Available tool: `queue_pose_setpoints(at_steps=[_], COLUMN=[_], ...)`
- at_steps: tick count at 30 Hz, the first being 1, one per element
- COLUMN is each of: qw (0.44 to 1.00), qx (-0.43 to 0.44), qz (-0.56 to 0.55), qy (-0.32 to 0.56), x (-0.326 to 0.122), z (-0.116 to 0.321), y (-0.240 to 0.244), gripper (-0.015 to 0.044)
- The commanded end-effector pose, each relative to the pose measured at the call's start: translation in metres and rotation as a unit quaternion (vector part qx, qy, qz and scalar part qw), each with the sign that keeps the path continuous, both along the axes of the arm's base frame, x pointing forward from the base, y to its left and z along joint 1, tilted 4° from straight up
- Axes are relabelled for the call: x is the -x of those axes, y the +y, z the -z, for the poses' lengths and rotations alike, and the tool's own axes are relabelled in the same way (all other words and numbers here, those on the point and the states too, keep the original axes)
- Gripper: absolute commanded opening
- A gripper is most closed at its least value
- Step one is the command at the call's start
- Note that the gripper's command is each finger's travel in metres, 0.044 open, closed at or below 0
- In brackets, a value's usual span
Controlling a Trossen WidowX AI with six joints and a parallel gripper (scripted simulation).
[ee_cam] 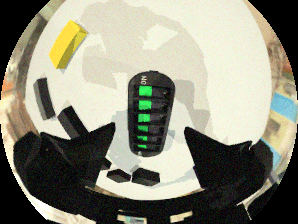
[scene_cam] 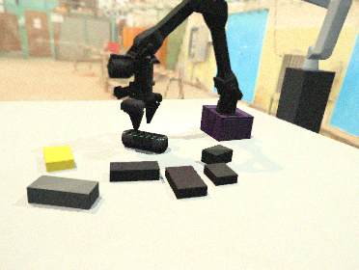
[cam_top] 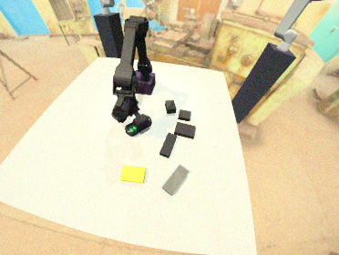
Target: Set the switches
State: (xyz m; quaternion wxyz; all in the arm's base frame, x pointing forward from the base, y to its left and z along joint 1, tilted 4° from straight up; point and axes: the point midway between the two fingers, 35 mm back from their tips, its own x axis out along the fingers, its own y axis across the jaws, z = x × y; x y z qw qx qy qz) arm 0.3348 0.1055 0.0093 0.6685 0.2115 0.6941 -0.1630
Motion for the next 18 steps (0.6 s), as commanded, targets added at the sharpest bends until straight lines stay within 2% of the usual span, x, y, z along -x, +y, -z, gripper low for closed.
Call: queue_pose_setpoints(at_steps=[1,6,11,15,18], qw=[1.000,1.000,1.000,1.000,1.000], qx=[0.002,0.001,0.000,0.000,0.000], qz=[-0.002,-0.002,0.000,0.000,0.000], qy=[0.001,0.001,0.000,0.000,0.000], x=[0.000,0.000,-0.001,-0.001,-0.001], z=[0.000,-0.002,-0.048,-0.050,-0.050], y=[-0.001,-0.001,-0.003,-0.003,-0.003], gripper=[0.0440,0.0440,0.0440,0.0440,0.0361])
